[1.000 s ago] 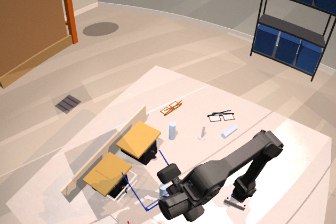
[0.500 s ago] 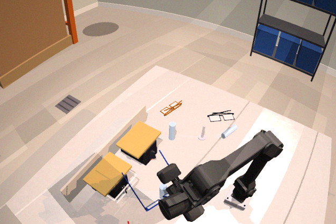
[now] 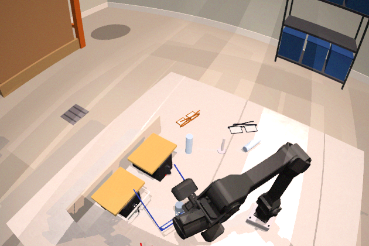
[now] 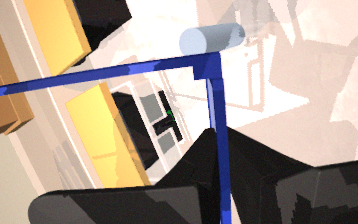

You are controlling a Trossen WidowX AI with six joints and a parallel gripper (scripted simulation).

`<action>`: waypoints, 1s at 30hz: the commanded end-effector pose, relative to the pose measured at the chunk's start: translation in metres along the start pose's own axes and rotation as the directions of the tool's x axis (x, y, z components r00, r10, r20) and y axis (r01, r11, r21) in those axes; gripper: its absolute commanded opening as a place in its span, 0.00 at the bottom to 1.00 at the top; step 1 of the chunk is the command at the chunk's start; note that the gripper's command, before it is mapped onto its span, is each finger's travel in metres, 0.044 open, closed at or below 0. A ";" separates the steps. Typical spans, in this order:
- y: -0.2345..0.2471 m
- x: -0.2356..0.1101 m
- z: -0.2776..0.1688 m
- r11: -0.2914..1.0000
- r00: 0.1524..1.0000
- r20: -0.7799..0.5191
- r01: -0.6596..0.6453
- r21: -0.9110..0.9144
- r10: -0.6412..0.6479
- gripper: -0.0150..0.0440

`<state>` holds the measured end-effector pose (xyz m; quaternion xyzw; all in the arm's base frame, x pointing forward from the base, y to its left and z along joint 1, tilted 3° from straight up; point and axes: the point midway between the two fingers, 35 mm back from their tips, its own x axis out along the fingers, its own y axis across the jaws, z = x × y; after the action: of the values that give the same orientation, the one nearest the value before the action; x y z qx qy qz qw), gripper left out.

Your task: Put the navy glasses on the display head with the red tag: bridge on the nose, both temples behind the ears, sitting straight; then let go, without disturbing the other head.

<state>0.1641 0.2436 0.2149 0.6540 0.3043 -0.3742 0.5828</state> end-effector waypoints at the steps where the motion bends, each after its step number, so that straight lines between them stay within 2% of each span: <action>1: 0.006 0.010 0.008 0.999 0.999 0.028 0.029 -0.021 -0.028 0.25; 16: 0.031 0.052 0.049 0.977 0.978 0.124 0.183 -0.114 -0.169 0.25; 30: 0.046 0.083 0.093 0.928 0.940 0.154 0.329 -0.174 -0.304 0.25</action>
<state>0.2309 0.1536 0.1723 0.5239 0.3878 -0.4649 0.5992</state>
